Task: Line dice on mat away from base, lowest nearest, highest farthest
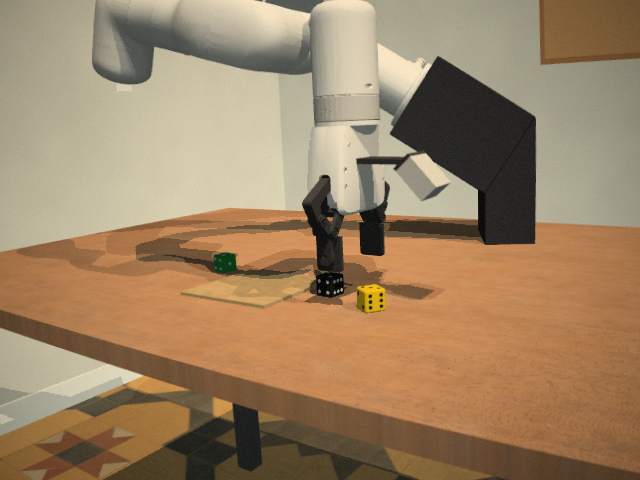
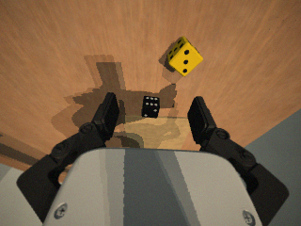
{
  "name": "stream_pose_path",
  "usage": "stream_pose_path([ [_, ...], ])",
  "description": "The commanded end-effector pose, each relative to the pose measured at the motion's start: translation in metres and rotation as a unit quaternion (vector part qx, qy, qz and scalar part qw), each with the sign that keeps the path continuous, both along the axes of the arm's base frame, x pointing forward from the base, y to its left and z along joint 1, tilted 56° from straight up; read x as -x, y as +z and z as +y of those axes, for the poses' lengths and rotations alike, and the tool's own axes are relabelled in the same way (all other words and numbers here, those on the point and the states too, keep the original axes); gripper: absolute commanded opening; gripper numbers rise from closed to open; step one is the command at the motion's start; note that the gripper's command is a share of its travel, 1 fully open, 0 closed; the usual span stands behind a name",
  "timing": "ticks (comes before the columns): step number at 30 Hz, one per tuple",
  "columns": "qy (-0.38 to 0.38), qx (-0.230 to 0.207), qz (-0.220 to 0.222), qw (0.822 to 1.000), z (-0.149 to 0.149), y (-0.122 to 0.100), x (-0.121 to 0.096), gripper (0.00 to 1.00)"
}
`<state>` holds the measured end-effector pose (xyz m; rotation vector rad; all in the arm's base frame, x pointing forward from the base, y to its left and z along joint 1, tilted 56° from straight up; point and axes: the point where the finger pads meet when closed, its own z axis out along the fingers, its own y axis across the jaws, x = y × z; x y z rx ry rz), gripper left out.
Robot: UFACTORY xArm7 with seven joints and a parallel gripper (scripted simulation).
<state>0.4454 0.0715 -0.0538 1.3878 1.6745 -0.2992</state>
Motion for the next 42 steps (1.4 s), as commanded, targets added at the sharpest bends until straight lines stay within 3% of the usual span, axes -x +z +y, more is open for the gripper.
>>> stream_pose_path([
  [1, 0.002, -0.001, 0.0, 1.0, 0.003, 0.0, 0.0, 1.0],
  [22, 0.002, -0.001, 0.0, 1.0, 0.062, -0.045, -0.031, 1.0],
  [42, 0.002, -0.001, 0.0, 1.0, 0.064, -0.046, -0.032, 1.0],
])
